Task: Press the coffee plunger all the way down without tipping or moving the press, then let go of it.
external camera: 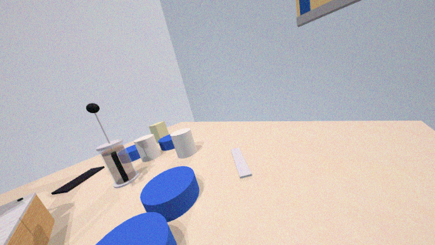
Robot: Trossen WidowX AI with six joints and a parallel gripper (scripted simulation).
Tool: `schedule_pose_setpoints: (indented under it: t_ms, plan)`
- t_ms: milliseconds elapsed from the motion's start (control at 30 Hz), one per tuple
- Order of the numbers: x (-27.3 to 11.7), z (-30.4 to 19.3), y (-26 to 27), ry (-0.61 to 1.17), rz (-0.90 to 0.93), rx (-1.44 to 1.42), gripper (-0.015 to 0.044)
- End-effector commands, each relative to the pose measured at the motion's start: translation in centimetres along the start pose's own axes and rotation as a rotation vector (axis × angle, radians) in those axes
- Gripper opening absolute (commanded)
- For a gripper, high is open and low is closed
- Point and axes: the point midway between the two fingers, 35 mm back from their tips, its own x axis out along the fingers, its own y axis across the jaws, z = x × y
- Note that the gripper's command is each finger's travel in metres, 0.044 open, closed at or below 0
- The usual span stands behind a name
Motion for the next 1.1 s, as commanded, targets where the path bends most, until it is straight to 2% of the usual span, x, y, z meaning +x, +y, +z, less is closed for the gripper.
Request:
schedule_pose_setpoints:
  t_ms: [0,233,500,800,1067]
  plan:
    - [-2.4,-5.1,3.5,0.053,0.140,0.098,0.0440]
    - [-9.0,-13.9,7.9,0.188,0.370,0.289,0.0440]
    - [-20.1,-22.8,10.4,0.493,0.623,0.569,0.0440]
    - [-35.0,-28.7,8.3,1.025,0.774,0.875,0.0440]
    - [-47.8,-28.9,2.8,1.620,0.704,1.054,0.0440]
